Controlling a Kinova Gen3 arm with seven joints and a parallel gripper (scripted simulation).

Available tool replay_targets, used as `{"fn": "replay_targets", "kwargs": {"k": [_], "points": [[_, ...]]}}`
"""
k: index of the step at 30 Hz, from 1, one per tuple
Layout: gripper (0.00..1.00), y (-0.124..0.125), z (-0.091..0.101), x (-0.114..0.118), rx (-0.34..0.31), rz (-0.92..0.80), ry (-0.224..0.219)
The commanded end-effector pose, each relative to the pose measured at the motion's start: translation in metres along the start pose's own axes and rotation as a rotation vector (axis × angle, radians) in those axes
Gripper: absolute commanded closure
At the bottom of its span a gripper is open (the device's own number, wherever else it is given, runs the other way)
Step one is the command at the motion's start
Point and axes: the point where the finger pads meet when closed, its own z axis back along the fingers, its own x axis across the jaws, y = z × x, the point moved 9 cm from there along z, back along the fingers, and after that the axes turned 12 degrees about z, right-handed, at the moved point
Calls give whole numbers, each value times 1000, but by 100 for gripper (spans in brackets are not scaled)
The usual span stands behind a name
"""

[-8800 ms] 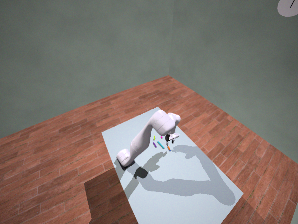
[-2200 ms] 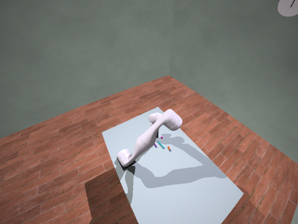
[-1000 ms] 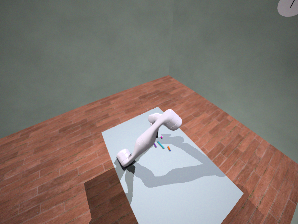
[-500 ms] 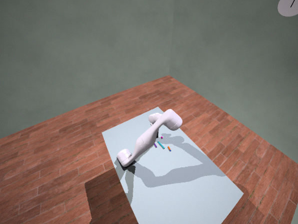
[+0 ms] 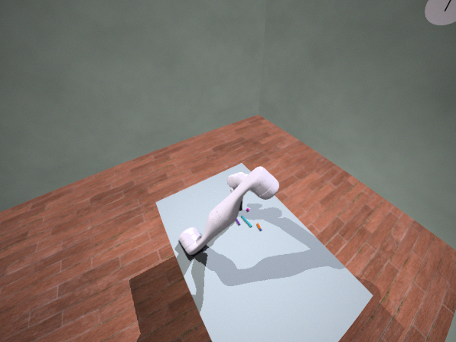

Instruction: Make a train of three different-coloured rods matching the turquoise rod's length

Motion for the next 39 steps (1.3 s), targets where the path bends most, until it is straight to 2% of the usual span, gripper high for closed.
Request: {"fn": "replay_targets", "kwargs": {"k": [1,39], "points": [[46,0,1,0,1,0,-1],[46,0,-4,0,1,0,-1]]}}
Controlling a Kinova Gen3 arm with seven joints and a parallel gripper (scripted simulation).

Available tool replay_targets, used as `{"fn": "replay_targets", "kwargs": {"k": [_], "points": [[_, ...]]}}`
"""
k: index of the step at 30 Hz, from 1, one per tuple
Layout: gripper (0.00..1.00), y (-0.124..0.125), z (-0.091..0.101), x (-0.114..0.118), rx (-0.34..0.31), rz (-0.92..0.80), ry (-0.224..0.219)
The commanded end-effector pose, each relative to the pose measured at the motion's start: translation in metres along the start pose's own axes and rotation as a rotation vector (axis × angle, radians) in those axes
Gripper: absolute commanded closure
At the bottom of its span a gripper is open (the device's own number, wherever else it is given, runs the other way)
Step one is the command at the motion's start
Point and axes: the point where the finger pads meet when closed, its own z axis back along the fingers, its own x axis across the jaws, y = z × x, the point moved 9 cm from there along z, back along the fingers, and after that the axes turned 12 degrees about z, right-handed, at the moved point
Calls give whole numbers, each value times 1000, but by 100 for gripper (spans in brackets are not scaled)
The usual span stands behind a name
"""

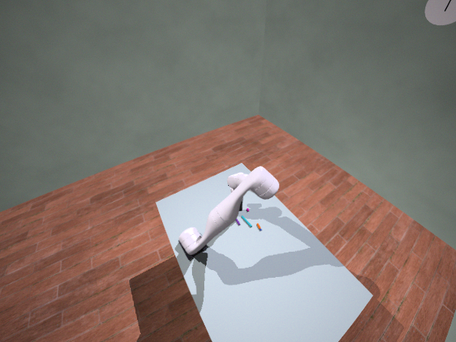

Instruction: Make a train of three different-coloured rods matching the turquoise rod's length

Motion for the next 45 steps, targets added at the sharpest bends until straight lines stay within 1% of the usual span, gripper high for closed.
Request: {"fn": "replay_targets", "kwargs": {"k": [1,17,45], "points": [[46,0,-2,-1,-1,1,1],[46,0,-13,-1,-1,1,1],[46,0,-14,-1,-1,1,1]]}}
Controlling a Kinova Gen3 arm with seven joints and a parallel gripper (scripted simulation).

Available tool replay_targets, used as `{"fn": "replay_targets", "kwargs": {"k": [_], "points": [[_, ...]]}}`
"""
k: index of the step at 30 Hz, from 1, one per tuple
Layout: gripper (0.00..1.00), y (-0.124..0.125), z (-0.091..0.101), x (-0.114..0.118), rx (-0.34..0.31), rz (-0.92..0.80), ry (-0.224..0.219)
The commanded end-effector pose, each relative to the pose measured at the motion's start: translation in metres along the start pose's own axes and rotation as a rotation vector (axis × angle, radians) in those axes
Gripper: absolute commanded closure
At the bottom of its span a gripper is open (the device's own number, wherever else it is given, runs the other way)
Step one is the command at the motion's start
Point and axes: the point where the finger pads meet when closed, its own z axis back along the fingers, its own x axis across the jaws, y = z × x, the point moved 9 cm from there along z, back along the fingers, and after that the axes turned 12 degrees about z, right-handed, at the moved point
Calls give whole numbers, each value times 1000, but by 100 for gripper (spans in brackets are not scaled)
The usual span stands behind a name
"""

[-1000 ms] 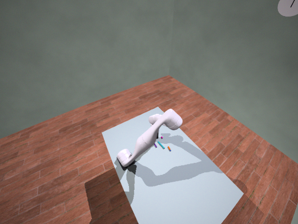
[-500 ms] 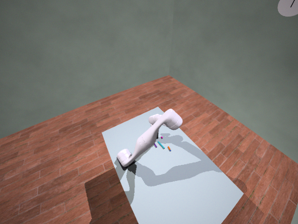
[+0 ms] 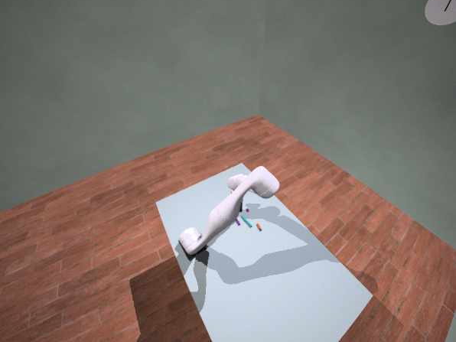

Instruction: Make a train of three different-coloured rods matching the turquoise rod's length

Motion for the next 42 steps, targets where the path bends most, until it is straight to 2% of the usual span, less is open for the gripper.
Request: {"fn": "replay_targets", "kwargs": {"k": [1,12,13,42], "points": [[46,0,1,0,1,0,-1],[46,0,1,0,1,0,-1],[76,0,1,0,1,0,-1],[76,0,1,0,1,0,-1]]}}
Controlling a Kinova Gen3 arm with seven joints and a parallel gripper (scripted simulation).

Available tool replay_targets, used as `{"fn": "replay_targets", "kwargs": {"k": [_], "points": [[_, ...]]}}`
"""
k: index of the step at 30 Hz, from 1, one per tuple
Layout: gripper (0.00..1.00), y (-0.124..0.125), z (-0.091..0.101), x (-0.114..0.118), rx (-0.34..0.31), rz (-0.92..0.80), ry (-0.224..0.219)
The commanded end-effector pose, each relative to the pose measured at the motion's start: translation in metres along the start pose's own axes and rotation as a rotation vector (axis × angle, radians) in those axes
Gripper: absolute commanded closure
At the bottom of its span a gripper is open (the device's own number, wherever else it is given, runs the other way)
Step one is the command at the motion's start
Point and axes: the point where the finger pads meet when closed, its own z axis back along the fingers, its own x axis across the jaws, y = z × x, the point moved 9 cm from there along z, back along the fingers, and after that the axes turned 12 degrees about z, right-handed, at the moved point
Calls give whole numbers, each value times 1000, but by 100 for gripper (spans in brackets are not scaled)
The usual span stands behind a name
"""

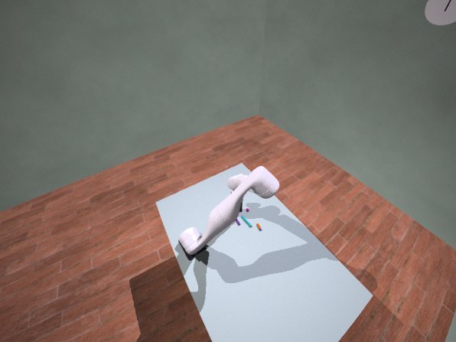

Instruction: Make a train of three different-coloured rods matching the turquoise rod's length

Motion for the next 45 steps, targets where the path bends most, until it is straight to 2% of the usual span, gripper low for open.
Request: {"fn": "replay_targets", "kwargs": {"k": [1,7,11,17,19,24,28,45], "points": [[76,0,1,0,1,0,-1],[76,0,2,0,1,0,-1],[76,0,11,0,1,0,-1],[76,0,45,0,1,0,-1],[76,0,45,0,1,0,-1],[76,0,79,0,1,0,-1],[76,0,96,0,1,0,-1],[76,0,101,1,1,3,-1]]}}
